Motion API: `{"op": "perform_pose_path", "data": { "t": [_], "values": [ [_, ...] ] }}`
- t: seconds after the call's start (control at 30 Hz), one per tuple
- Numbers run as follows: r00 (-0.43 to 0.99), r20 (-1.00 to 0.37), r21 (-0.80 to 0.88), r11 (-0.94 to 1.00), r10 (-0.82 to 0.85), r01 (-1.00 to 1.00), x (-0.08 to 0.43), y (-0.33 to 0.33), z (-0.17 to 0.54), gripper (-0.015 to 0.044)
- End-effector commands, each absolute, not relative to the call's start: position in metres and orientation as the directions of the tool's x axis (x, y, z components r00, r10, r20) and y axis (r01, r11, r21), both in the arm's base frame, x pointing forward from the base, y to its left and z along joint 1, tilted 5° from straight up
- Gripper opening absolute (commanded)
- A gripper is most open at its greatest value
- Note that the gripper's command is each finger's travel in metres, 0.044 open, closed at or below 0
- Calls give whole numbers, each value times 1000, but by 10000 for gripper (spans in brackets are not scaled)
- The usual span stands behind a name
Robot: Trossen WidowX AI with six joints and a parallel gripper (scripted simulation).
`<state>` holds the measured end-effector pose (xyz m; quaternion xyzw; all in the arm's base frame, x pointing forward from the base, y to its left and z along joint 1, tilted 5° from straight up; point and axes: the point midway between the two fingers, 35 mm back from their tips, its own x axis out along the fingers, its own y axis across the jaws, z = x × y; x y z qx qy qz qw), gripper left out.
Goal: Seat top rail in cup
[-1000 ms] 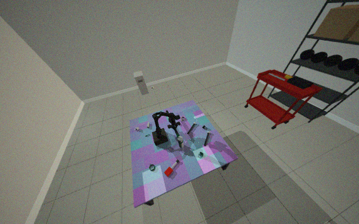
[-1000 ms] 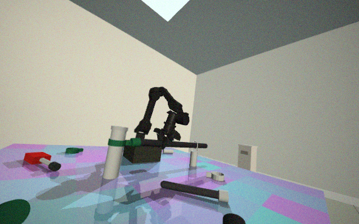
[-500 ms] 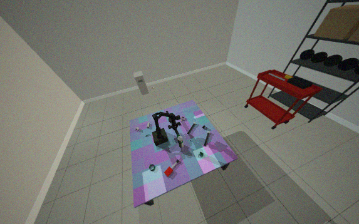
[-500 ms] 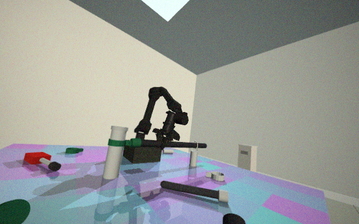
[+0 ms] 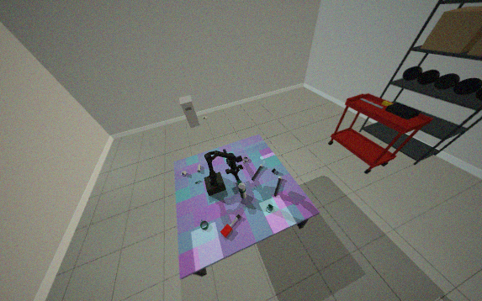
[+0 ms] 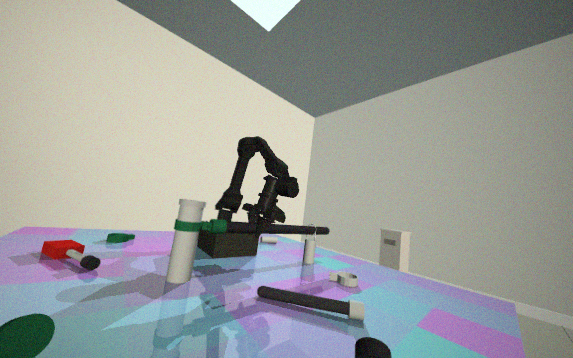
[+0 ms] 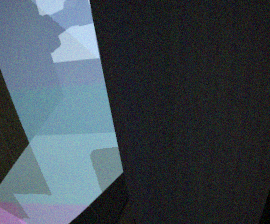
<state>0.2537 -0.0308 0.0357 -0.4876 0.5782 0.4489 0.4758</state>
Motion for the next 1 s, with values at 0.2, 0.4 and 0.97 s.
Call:
{"op": "perform_pose_path", "data": {
  "t": [0.2, 0.4, 0.97],
  "values": [
    [-65, -986, 45, 133, -152, -990, 251, -41, 36, 0],
    [-69, -988, 52, 125, -137, -991, 251, -38, 34, 0],
    [-69, -988, 52, 125, -137, -991, 251, -38, 34, 236]
  ]
}}
